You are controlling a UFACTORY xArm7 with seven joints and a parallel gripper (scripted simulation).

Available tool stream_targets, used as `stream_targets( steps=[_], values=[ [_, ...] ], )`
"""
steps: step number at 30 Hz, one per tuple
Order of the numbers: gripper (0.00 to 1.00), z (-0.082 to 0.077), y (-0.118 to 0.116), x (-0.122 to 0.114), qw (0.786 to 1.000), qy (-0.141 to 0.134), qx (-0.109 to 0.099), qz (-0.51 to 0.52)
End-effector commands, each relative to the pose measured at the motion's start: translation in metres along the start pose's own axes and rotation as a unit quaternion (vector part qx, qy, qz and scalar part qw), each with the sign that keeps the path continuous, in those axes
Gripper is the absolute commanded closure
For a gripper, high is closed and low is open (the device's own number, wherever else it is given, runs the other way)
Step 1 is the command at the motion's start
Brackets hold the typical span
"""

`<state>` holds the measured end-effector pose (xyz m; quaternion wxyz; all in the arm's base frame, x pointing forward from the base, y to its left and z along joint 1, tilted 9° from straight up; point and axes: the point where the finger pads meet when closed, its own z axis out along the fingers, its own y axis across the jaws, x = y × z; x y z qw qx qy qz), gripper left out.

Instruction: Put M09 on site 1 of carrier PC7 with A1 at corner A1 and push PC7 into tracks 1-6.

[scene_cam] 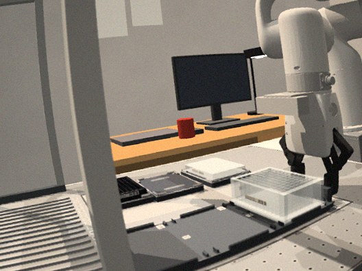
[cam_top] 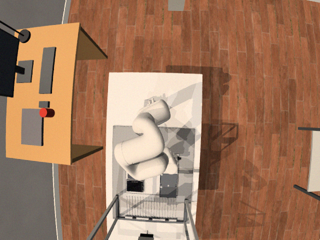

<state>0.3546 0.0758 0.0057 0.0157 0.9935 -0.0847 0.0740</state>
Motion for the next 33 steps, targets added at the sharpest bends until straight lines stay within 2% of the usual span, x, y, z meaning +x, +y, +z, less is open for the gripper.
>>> stream_targets(
  steps=[1, 33],
  values=[
    [0.18, -0.001, -0.001, 0.005, 1.000, 0.001, 0.001, 0.000],
    [0.18, -0.001, -0.001, 0.033, 1.000, 0.001, 0.001, 0.000]
  ],
)
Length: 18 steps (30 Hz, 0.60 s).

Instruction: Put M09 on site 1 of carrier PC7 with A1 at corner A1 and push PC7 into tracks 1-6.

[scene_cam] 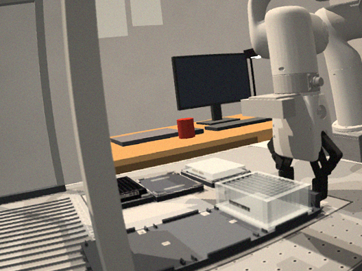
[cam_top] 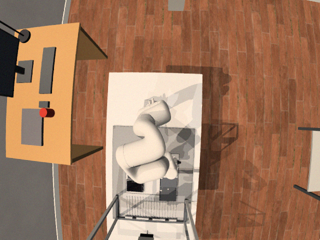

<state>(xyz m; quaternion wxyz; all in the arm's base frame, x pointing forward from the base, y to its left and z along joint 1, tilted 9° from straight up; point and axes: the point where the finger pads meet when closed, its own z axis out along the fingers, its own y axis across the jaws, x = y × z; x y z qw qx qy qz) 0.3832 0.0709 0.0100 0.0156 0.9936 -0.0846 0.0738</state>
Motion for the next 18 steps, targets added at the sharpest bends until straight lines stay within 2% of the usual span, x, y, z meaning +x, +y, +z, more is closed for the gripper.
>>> stream_targets(
  steps=[1, 18],
  values=[
    [0.18, -0.001, -0.001, 0.005, 1.000, 0.001, 0.001, 0.000],
    [0.18, -0.001, -0.001, 0.020, 1.000, 0.002, 0.001, 0.000]
  ],
)
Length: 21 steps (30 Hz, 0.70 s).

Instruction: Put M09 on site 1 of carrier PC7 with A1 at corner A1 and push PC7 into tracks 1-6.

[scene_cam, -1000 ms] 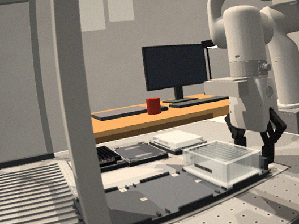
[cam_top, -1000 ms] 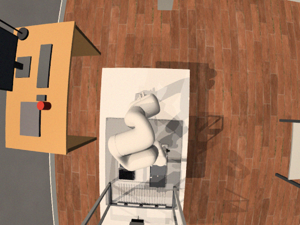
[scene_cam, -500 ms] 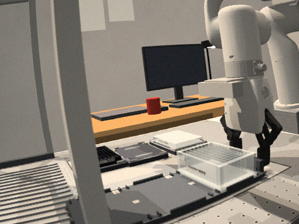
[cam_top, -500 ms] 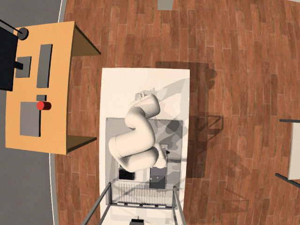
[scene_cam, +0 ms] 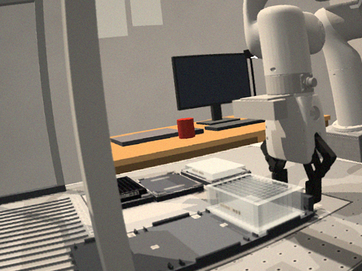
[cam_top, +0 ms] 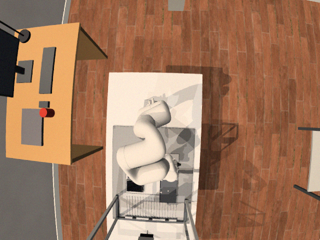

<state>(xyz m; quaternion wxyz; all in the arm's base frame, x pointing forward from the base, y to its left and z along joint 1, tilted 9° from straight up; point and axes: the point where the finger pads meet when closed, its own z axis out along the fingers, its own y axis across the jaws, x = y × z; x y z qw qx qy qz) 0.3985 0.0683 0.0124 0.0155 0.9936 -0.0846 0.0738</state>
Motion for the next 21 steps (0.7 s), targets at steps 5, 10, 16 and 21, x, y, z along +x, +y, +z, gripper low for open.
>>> stream_targets(
  steps=[5, 10, 16, 21],
  values=[
    [0.18, -0.001, -0.001, 0.009, 1.000, 0.002, 0.001, 0.000],
    [0.18, -0.001, -0.001, 0.014, 1.000, 0.002, 0.001, 0.000],
    [0.18, -0.001, -0.001, 0.018, 1.000, 0.002, 0.001, 0.000],
    [0.18, -0.001, -0.001, 0.023, 1.000, 0.002, 0.001, 0.000]
  ],
)
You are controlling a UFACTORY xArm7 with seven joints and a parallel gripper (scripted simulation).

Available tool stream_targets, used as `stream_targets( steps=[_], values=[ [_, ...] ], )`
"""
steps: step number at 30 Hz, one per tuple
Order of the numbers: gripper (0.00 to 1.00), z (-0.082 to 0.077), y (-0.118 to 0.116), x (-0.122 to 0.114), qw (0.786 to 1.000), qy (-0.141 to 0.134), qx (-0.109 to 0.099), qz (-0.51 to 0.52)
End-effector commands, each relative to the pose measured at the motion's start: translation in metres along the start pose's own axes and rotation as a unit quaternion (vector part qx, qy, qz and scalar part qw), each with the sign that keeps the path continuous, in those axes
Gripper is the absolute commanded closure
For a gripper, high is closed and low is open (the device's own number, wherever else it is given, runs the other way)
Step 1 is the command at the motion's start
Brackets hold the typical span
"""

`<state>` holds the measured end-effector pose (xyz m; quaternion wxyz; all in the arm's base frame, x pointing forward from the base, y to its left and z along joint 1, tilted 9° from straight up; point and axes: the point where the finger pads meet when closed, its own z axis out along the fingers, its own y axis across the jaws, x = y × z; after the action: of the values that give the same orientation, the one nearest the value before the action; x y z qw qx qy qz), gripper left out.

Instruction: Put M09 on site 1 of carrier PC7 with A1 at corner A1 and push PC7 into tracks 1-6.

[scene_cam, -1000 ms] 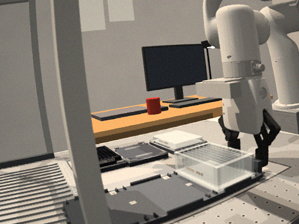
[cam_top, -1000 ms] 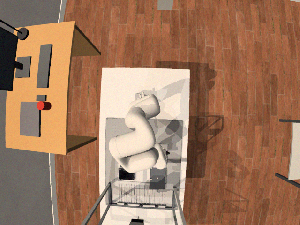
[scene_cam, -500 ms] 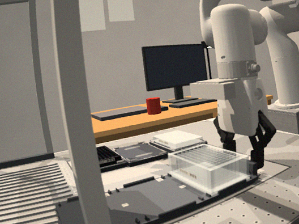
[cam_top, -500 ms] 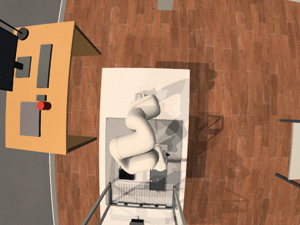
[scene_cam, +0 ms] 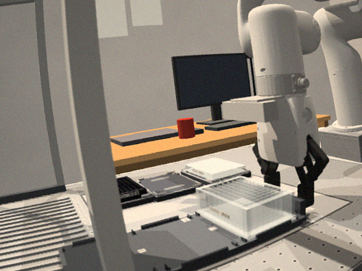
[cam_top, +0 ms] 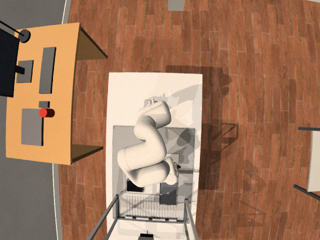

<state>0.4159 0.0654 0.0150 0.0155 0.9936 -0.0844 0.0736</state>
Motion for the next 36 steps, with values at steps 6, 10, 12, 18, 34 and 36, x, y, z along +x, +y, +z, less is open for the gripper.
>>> stream_targets(
  steps=[6, 10, 12, 18, 34, 36],
  values=[
    [0.18, -0.001, -0.001, 0.011, 1.000, 0.002, 0.001, 0.000],
    [0.18, -0.001, -0.001, 0.015, 1.000, 0.002, 0.001, 0.000],
    [0.18, -0.001, -0.001, 0.015, 1.000, 0.002, 0.001, 0.000],
    [0.18, -0.001, -0.001, 0.021, 1.000, 0.002, 0.001, 0.000],
    [0.18, -0.001, -0.001, 0.035, 1.000, 0.002, 0.001, 0.000],
    [0.18, -0.001, -0.001, 0.037, 1.000, 0.002, 0.001, 0.000]
  ],
)
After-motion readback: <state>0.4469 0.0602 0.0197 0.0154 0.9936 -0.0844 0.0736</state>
